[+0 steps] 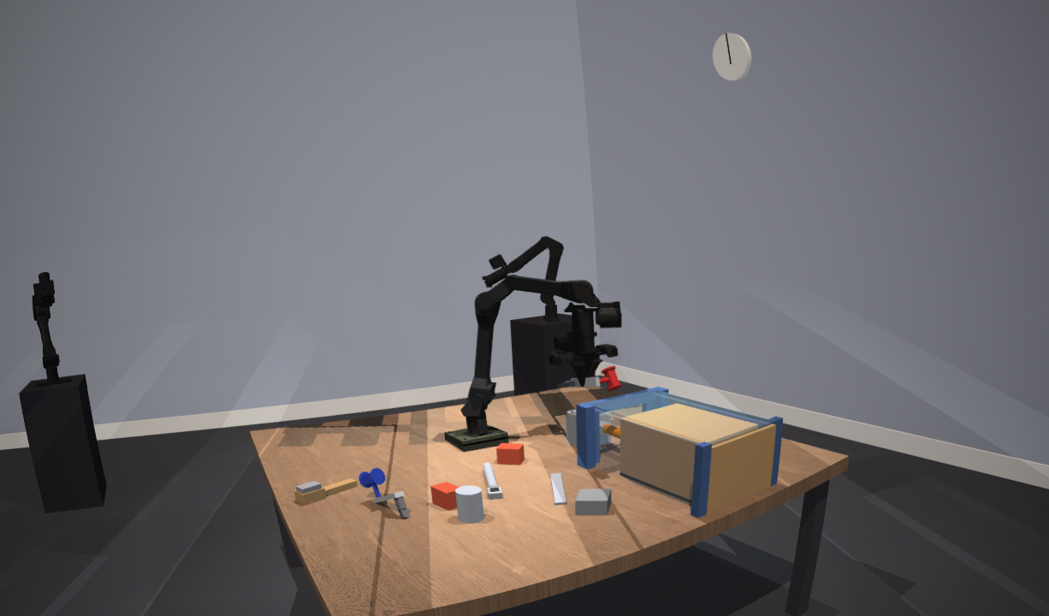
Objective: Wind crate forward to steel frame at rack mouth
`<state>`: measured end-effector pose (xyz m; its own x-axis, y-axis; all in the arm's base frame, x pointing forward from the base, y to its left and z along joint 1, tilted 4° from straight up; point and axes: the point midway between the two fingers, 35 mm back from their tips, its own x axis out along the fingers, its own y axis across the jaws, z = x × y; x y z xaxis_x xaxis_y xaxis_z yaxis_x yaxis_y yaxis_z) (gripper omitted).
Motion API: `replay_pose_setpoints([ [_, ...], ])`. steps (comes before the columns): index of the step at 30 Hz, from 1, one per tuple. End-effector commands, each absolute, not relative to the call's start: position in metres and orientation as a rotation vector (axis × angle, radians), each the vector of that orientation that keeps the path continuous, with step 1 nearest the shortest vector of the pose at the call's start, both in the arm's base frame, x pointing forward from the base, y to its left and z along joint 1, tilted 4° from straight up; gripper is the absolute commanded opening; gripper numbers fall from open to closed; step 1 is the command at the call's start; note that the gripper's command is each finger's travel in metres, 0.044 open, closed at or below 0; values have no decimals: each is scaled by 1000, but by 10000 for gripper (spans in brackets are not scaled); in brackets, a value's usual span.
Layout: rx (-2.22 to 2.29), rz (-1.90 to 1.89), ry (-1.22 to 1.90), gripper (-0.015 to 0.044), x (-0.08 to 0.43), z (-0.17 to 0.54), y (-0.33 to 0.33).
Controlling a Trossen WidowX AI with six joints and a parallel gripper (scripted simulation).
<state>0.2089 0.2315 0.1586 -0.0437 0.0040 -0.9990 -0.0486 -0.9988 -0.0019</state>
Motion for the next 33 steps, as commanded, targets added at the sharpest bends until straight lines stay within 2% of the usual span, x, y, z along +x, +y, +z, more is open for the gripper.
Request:
replay_pose_setpoints([
  [1, -2169, 2274, -5, 0, 204, 159, 234],
  [7, -2145, 2244, -7, 0, 207, 159, 233],
  [33, -1902, 2000, -427, 0, 207, 158, 233],
])
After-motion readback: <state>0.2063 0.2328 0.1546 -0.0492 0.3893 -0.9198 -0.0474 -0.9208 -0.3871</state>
